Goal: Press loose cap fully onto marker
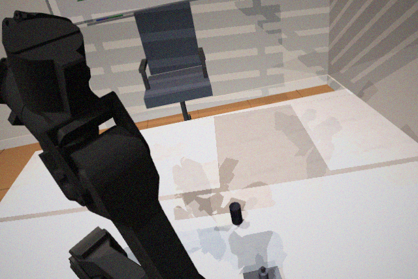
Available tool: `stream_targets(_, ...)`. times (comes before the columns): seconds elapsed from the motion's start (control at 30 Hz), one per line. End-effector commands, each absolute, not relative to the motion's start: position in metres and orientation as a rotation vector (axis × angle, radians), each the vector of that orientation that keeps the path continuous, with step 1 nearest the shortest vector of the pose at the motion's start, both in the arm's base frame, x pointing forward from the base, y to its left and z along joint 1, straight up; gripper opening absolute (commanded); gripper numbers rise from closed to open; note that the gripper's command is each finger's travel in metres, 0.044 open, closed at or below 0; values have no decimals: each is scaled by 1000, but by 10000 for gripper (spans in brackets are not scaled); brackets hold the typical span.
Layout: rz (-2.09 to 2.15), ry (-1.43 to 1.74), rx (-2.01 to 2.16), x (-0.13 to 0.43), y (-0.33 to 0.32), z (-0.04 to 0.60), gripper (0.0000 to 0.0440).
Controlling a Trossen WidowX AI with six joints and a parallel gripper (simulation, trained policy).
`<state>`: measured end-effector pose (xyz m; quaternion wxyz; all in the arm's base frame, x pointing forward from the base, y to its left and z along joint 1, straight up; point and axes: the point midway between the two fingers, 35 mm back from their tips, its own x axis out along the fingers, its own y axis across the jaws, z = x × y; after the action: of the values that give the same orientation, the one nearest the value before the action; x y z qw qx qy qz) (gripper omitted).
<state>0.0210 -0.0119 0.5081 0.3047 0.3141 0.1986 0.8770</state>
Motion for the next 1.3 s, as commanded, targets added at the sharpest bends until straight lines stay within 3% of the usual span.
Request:
stream_targets(0.0,2302,575,768,10,-3,500,312)
stream_targets(1.27,1995,885,372,-45,68,440,314)
